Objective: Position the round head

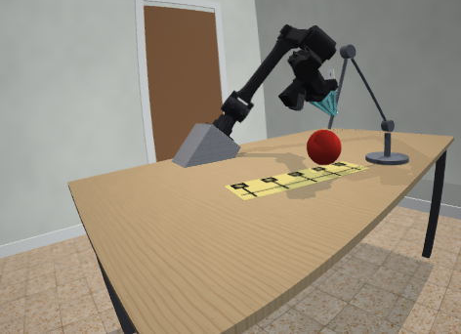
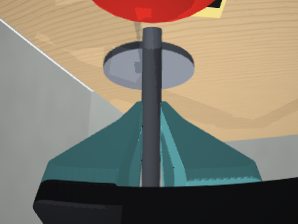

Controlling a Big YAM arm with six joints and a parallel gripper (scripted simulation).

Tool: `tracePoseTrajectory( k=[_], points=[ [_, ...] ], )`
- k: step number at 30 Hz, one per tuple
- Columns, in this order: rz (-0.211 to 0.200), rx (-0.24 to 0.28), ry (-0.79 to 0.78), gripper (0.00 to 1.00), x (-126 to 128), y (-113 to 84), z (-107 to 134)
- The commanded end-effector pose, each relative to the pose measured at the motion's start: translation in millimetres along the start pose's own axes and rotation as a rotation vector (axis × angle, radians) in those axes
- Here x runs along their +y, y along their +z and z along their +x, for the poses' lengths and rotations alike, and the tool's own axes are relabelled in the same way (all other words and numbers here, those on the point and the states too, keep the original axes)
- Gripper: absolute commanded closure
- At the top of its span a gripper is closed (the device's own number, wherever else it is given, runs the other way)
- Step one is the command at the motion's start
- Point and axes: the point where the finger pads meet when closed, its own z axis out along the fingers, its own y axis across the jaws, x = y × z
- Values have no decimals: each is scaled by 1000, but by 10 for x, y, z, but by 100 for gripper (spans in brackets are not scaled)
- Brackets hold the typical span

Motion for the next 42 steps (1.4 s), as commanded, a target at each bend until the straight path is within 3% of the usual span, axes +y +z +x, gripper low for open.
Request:
tracePoseTrajectory(
  k=[1, 18, 33, 42],
  points=[
    [3, 29, -4, 100, 58, -335, -188],
    [3, 29, -4, 100, 58, -335, -188],
    [3, 29, -4, 100, 86, -513, -283],
    [3, 29, -4, 100, 87, -492, -261]
  ],
)
